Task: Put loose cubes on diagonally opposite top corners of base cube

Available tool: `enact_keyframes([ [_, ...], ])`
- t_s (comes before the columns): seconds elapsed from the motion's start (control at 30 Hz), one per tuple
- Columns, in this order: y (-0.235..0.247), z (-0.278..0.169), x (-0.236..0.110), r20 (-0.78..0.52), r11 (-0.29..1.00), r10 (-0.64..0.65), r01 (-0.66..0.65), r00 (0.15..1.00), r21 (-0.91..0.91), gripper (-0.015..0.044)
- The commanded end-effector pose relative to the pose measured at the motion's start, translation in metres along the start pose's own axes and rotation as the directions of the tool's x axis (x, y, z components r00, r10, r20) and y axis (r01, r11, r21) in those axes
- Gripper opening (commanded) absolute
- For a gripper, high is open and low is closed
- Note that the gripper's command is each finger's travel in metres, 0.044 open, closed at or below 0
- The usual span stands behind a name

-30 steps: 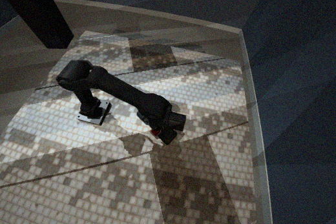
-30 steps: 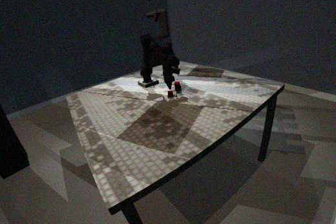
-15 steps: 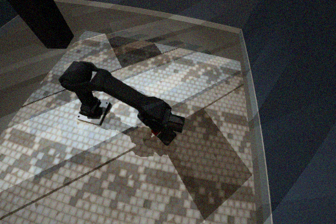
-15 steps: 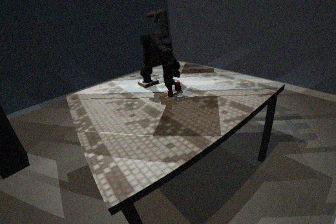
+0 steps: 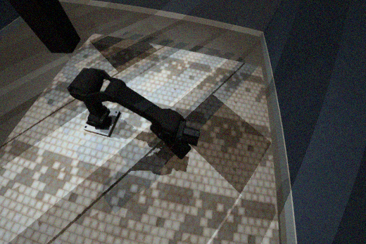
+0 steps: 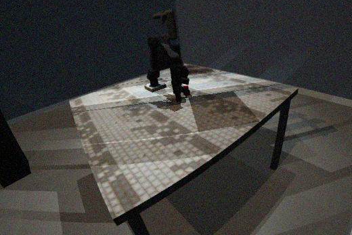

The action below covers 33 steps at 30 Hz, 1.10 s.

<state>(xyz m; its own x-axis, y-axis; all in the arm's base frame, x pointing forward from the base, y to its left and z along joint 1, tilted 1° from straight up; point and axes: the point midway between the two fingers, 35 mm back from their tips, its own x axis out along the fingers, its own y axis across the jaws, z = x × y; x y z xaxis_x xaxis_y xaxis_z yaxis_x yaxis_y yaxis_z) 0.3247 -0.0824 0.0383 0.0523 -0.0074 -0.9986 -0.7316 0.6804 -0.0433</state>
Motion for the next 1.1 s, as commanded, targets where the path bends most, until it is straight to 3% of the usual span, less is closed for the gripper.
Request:
enact_keyframes([
  [0.0,0.001,0.000,0.003,0.000,1.000,0.003,-0.003,1.000,-0.004,0.0134],
  [0.07,0.001,0.000,0.003,0.000,1.000,0.003,-0.003,1.000,-0.004,0.0105],
  [0.4,-0.002,0.001,-0.009,0.000,1.000,-0.001,0.001,1.000,0.002,0.0105],
  [1.07,-0.005,0.002,-0.065,0.000,1.000,0.001,-0.001,1.000,-0.001,0.0105],
])
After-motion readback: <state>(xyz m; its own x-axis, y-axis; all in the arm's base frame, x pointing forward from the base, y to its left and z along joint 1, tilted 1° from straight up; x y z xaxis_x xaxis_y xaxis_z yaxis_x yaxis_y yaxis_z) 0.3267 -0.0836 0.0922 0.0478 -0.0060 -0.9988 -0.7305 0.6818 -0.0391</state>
